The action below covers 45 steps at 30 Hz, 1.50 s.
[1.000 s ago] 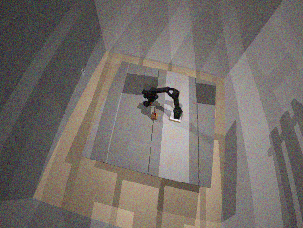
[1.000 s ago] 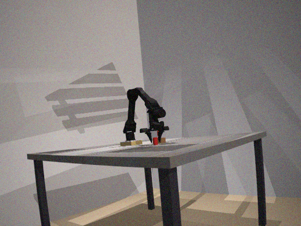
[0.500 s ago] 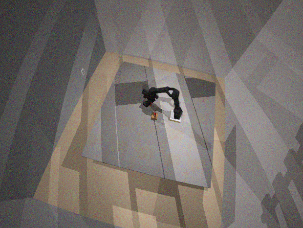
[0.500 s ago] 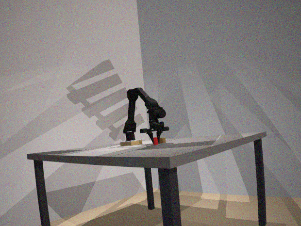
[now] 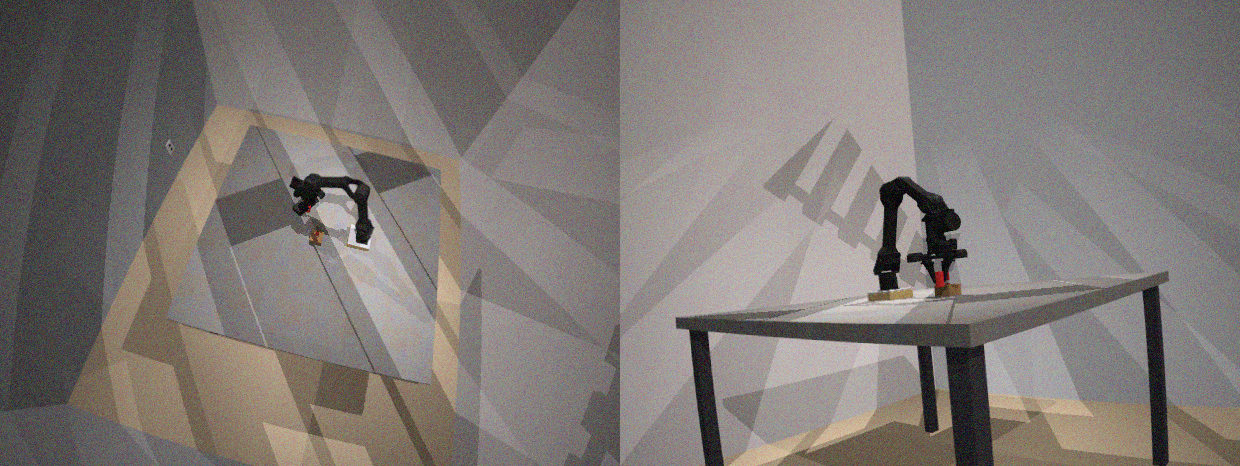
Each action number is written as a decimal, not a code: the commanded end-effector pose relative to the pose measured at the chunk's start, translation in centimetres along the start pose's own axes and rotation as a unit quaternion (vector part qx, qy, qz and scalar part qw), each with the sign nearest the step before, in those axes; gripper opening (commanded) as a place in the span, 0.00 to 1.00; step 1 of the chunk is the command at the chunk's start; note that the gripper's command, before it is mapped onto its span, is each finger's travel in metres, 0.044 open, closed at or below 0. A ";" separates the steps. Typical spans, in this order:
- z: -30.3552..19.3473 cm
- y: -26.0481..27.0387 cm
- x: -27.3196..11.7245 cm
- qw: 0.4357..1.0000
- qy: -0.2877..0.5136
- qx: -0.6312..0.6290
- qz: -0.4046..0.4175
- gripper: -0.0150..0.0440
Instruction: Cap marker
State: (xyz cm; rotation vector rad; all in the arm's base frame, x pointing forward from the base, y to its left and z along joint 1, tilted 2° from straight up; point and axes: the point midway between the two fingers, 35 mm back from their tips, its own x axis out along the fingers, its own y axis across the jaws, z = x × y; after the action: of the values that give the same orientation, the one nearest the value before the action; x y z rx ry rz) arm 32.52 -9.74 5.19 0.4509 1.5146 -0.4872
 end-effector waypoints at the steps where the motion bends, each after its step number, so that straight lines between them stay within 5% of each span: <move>1: -0.1 0.0 -1.7 1.000 -0.001 -0.001 -0.001 0.25; 45: -12.8 7.1 -7.7 1.000 0.005 -0.001 0.004 0.25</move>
State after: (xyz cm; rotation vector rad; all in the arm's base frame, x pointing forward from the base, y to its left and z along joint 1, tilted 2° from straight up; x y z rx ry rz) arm 27.07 2.41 12.18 0.4510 1.5184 -0.4748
